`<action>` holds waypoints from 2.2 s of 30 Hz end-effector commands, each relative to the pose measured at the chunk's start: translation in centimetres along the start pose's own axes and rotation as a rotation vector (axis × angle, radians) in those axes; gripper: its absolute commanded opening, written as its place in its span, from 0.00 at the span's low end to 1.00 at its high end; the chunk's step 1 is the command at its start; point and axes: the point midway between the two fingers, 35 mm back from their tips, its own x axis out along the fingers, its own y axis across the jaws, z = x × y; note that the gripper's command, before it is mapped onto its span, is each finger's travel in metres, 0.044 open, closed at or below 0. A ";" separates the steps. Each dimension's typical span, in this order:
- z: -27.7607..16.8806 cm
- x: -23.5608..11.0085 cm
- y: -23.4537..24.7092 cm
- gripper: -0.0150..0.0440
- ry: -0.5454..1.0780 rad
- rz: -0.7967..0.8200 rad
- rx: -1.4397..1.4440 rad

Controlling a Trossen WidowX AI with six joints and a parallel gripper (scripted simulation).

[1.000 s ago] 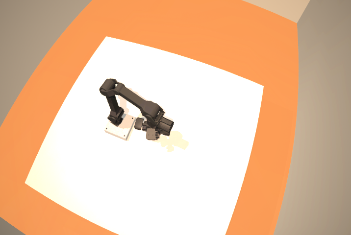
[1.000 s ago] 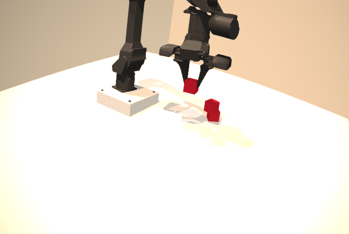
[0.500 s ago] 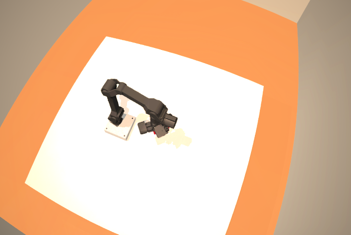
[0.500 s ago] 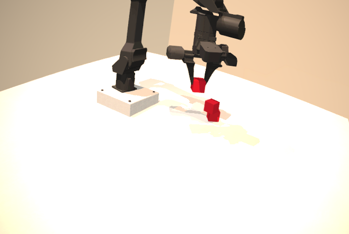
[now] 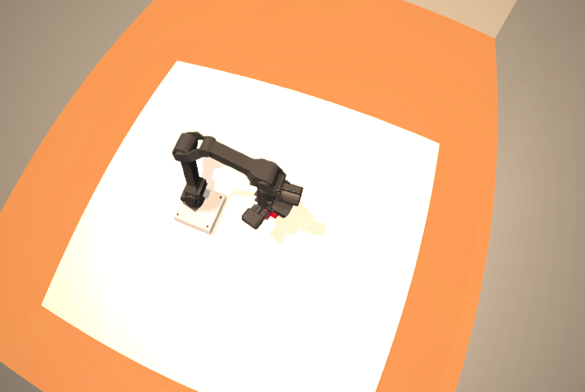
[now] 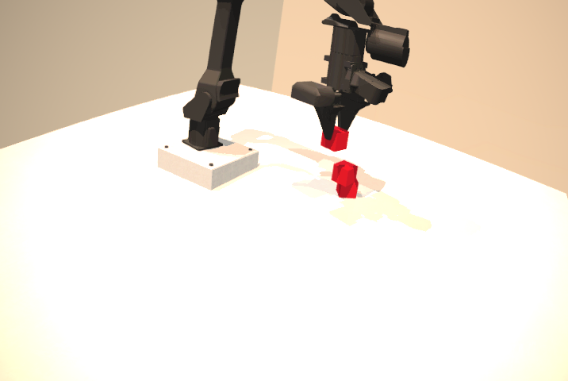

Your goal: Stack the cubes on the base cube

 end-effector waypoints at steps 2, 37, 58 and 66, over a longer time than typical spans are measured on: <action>0.1 0.2 1.1 0.43 0.002 -0.002 -0.233; -0.3 1.0 8.0 0.43 -0.002 0.005 -1.669; -0.4 4.1 8.0 0.43 -0.014 0.037 -1.662; -0.4 4.1 8.0 0.43 -0.014 0.037 -1.662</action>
